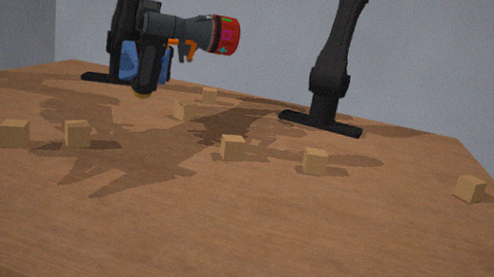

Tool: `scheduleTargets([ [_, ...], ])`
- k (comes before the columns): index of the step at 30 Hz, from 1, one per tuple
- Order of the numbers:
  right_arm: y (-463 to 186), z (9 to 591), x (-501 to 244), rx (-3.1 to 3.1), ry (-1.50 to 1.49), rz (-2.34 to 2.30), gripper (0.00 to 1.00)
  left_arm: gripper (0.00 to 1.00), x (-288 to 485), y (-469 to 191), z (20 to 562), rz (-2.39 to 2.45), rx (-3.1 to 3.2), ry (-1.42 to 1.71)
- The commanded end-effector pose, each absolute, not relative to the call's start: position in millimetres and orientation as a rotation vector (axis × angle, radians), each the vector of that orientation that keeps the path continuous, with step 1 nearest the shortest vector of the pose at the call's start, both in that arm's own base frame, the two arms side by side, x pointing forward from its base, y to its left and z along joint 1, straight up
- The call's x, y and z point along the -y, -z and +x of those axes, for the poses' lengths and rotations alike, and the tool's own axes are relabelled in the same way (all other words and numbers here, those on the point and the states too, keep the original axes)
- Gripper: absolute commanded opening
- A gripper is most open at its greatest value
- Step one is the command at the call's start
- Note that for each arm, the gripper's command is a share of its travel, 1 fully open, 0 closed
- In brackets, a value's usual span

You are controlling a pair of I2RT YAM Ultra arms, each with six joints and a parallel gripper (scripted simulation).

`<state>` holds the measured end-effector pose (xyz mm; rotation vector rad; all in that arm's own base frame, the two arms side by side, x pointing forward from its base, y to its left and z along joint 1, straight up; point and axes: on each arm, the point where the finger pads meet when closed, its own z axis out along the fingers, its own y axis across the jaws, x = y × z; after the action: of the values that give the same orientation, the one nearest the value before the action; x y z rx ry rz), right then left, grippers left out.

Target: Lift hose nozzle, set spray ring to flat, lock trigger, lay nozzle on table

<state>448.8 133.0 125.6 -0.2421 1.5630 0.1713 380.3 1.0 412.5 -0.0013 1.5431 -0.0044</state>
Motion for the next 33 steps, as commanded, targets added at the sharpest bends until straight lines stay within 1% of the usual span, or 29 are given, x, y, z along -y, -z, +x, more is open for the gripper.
scheduleTargets([
  [1, -187.9, 450.6, -138.5, -1.380, -0.205, -0.205, 0.36, 0.37, 4.2, -405.5, 377.5, 0.014, -1.556, 0.016],
  [2, -187.9, 450.6, -138.5, -1.380, -0.205, -0.205, 0.36, 0.37, 4.3, -400.7, 377.7, 0.014, -1.566, 0.016],
  [3, -187.9, 450.6, -138.5, -1.380, -0.205, -0.205, 0.36, 0.37, 4.1, -416.3, 375.3, 0.013, -1.536, 0.016],
  [5, -188.0, 450.7, -138.6, -1.380, -0.205, -0.205, 0.36, 0.37, 4.2, -425.3, 373.6, 0.013, -1.502, 0.017],
  [21, -189.0, 450.8, -138.9, -1.378, -0.205, -0.204, 0.36, 0.37, 4.1, -420.6, 372.2, 0.009, -1.523, 0.021],
  [22, -186.8, 456.7, -121.8, -1.397, -0.174, -0.174, 0.36, 0.37, 4.1, -421.2, 372.2, 0.009, -1.521, 0.021],
  [26, -163.9, 465.7, -106.1, -1.515, -0.156, -0.148, 0.36, 0.37, 4.1, -421.3, 372.2, 0.009, -1.521, 0.021],
  [28, -163.9, 465.7, -106.1, -1.515, -0.156, -0.148, 0.36, 0.37, 4.1, -421.3, 372.2, 0.009, -1.521, 0.021],
  [33, -146.8, 473.2, -75.9, -1.641, -0.132, -0.090, 0.36, 0.37, 4.1, -421.3, 372.2, 0.009, -1.521, 0.021],
])
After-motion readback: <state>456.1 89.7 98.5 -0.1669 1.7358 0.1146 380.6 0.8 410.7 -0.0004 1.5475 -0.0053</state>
